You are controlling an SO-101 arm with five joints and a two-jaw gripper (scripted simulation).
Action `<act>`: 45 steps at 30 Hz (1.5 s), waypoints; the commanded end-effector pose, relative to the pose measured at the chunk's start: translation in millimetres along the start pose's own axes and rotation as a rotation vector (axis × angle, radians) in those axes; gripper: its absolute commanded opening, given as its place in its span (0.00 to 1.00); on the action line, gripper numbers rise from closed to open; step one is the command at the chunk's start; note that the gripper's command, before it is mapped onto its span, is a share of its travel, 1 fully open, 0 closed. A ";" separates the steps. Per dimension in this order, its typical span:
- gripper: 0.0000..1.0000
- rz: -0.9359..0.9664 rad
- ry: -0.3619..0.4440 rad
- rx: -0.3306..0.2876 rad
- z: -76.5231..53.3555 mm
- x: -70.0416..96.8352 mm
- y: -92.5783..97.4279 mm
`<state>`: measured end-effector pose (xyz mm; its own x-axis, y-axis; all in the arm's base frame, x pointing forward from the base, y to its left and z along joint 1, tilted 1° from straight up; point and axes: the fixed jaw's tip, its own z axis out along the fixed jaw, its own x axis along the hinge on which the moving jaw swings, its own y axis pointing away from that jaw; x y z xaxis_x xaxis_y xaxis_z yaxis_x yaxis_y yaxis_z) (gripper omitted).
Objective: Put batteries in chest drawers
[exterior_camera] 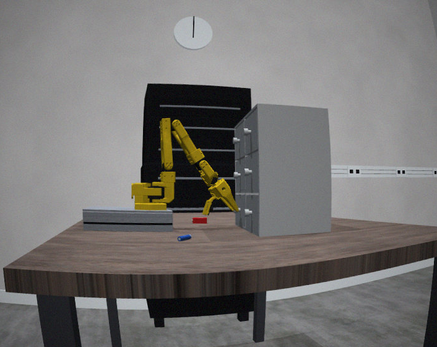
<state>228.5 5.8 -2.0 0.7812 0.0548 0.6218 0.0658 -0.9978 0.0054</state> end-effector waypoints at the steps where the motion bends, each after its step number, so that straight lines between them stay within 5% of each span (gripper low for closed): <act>1: 0.06 0.001 0.002 0.001 -0.1 0.4 -0.2; 28: 0.21 0.001 0.002 0.001 -0.1 0.4 -0.2; 45: 0.21 0.031 0.001 0.001 -32.4 3.0 -0.1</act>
<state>216.3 5.1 22.9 0.7747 0.0333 0.6314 0.0497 -0.9987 -0.0084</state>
